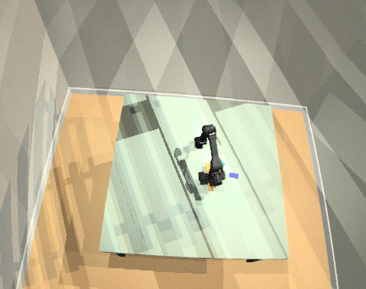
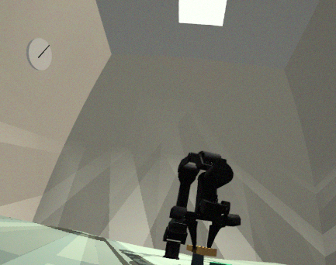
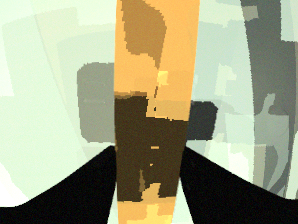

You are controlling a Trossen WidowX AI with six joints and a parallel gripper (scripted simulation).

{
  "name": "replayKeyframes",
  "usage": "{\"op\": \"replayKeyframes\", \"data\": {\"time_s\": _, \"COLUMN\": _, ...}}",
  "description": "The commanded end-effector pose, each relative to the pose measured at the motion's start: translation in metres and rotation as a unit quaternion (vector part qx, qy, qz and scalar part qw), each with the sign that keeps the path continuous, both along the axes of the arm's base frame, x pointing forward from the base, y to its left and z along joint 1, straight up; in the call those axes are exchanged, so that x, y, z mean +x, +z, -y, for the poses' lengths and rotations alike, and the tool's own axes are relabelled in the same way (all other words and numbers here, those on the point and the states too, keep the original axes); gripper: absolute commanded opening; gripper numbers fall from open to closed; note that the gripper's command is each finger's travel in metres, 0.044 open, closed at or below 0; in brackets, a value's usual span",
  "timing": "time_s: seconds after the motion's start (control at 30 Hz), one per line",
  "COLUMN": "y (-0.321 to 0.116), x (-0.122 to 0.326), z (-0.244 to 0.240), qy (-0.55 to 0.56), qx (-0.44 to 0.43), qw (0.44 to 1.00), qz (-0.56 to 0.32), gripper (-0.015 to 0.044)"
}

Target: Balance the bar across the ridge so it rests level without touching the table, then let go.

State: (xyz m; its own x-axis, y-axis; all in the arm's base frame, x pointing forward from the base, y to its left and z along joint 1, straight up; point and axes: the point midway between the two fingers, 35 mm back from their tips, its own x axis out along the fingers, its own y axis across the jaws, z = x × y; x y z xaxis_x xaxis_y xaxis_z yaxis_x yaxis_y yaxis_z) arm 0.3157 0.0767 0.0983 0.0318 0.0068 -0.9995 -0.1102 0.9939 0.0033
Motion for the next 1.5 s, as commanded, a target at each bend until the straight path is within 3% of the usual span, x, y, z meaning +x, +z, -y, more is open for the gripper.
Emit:
{"op": "replayKeyframes", "data": {"time_s": 0.0, "y": 0.0000, "x": 0.0000, "z": 0.0000, "qy": 0.000, "qx": 0.000, "qw": 1.000, "qz": 0.000, "gripper": 0.0000}}
{"op": "replayKeyframes", "data": {"time_s": 0.23, "y": 0.0000, "x": 0.0000, "z": 0.0000, "qy": 0.000, "qx": 0.000, "qw": 1.000, "qz": 0.000, "gripper": 0.0000}}
{"op": "replayKeyframes", "data": {"time_s": 0.47, "y": 0.0000, "x": 0.0000, "z": 0.0000, "qy": 0.000, "qx": 0.000, "qw": 1.000, "qz": 0.000, "gripper": 0.0167}}
{"op": "replayKeyframes", "data": {"time_s": 1.47, "y": 0.0000, "x": 0.0000, "z": 0.0000, "qy": 0.000, "qx": 0.000, "qw": 1.000, "qz": 0.000, "gripper": 0.0171}}
